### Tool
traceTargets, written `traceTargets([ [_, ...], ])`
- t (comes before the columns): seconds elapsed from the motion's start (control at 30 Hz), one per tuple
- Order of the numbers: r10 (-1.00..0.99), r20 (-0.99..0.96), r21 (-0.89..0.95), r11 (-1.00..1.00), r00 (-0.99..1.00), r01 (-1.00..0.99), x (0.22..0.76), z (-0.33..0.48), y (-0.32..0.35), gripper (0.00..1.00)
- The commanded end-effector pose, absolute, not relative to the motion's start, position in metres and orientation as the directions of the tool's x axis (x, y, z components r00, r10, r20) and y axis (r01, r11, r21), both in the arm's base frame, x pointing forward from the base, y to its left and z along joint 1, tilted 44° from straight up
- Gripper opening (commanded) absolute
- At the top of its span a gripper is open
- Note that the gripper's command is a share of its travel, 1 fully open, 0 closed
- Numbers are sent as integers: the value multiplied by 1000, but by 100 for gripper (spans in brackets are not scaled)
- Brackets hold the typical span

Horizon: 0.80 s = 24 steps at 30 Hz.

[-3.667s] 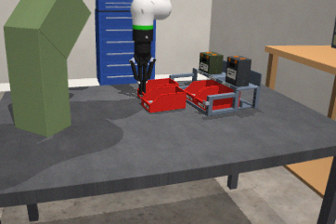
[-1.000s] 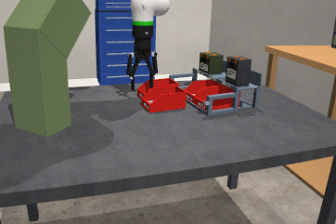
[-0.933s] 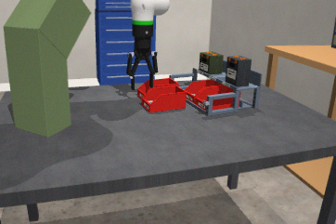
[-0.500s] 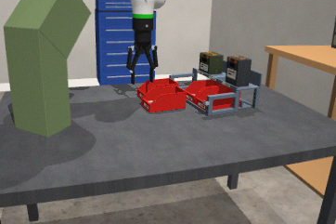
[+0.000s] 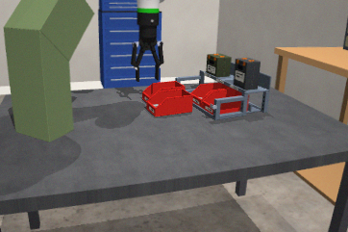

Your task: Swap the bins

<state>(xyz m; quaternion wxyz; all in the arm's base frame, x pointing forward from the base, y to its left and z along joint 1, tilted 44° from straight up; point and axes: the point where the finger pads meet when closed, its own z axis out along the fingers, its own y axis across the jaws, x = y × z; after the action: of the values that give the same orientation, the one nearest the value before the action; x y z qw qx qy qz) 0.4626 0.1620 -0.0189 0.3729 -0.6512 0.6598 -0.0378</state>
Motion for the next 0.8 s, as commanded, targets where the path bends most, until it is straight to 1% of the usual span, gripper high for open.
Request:
traceTargets([
  [0.0,-888,-442,-536,149,126,-831,461,-16,160,62],
  [0.43,-888,-442,-536,149,126,-831,459,-14,159,62],
  [0.47,-888,-442,-536,149,126,-831,459,-14,159,10],
  [0.77,-888,-442,-536,149,126,-831,459,-14,159,10],
])
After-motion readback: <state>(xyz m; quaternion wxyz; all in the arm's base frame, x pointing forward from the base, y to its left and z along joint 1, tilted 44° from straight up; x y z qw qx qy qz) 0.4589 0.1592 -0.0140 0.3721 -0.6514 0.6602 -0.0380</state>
